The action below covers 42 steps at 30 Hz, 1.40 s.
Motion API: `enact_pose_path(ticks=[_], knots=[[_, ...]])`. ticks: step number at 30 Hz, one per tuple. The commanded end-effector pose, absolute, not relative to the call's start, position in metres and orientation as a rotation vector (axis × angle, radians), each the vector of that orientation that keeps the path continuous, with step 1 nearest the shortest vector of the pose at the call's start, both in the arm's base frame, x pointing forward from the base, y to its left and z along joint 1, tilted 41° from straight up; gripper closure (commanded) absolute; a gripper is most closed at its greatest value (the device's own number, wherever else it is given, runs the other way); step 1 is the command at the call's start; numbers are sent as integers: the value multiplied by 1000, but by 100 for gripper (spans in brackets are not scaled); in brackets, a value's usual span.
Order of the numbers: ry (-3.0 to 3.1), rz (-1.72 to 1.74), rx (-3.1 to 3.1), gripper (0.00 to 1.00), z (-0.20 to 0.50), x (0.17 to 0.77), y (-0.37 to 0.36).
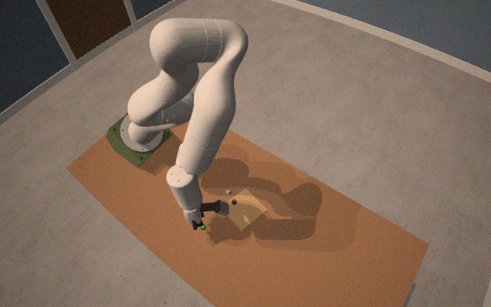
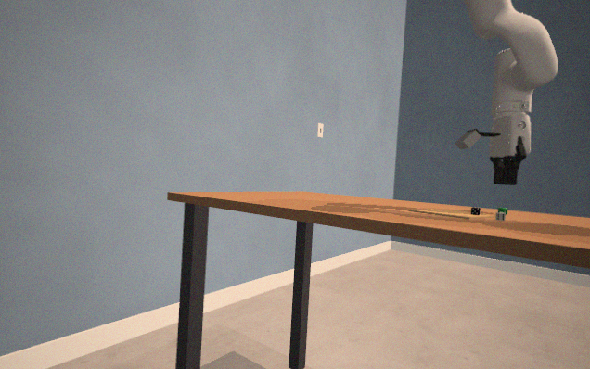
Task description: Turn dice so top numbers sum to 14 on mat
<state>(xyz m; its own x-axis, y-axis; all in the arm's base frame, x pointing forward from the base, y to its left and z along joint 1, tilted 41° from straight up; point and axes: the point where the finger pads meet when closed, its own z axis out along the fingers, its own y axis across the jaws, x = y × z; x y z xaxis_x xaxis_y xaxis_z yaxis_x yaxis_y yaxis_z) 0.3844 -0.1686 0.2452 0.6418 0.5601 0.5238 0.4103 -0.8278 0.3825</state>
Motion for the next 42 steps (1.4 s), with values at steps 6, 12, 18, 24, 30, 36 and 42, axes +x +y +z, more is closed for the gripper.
enact_pose_path(ticks=[6, 12, 18, 24, 30, 36, 42], knots=[[791, 956, 2633, 69, 246, 385, -169], [791, 956, 2633, 69, 246, 385, -169], [791, 956, 2633, 69, 245, 385, -169], [791, 956, 2633, 69, 244, 386, -169], [791, 957, 2633, 69, 241, 389, -169], [791, 957, 2633, 69, 237, 392, -169], [791, 957, 2633, 69, 230, 398, -169]])
